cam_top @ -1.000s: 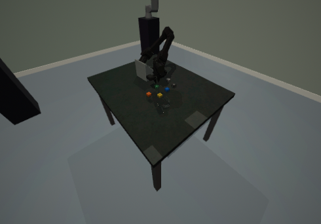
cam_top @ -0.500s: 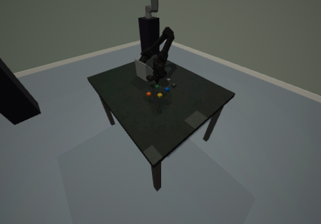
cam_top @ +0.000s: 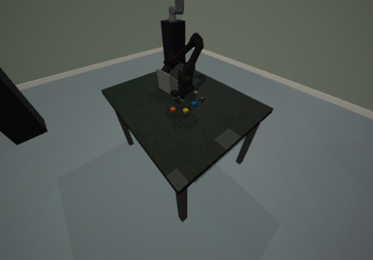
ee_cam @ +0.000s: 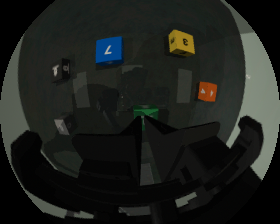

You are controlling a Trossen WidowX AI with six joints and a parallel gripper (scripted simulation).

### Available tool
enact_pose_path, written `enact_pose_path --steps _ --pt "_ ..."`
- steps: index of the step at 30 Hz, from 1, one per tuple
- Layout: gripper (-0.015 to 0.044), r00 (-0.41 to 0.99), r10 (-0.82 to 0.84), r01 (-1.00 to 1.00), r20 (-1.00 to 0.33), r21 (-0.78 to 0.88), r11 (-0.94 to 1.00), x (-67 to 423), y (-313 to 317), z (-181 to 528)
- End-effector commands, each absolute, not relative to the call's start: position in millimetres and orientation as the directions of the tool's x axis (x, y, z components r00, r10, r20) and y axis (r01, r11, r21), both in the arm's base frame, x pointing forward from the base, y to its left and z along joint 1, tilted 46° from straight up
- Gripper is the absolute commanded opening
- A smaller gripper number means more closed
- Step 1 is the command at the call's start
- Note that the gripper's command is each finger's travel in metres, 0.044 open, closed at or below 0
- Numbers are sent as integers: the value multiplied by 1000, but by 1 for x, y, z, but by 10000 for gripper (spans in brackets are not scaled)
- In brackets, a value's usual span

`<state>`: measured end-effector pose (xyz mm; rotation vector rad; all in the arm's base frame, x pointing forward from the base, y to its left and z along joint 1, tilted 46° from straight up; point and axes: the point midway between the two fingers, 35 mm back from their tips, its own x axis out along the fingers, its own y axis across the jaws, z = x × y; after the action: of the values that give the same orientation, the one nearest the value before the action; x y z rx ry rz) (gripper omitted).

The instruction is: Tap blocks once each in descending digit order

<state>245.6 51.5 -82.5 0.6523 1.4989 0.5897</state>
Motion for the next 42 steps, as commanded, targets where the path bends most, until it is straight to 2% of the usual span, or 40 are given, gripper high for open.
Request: enact_pose_path --steps 1,16,22,29,37,42 --pt "20 -11 718 54 -696 717 695 242 58 -88" --pt "20 -11 717 54 -697 715 697 243 34 -66" --pt "20 -11 715 54 -699 713 699 244 -21 -13" --pt "20 -11 715 54 -699 713 699 245 -23 -11" --pt "20 -9 715 53 -699 714 698 328 -3 10" --pt "20 -8 716 51 -698 715 697 335 1 12"
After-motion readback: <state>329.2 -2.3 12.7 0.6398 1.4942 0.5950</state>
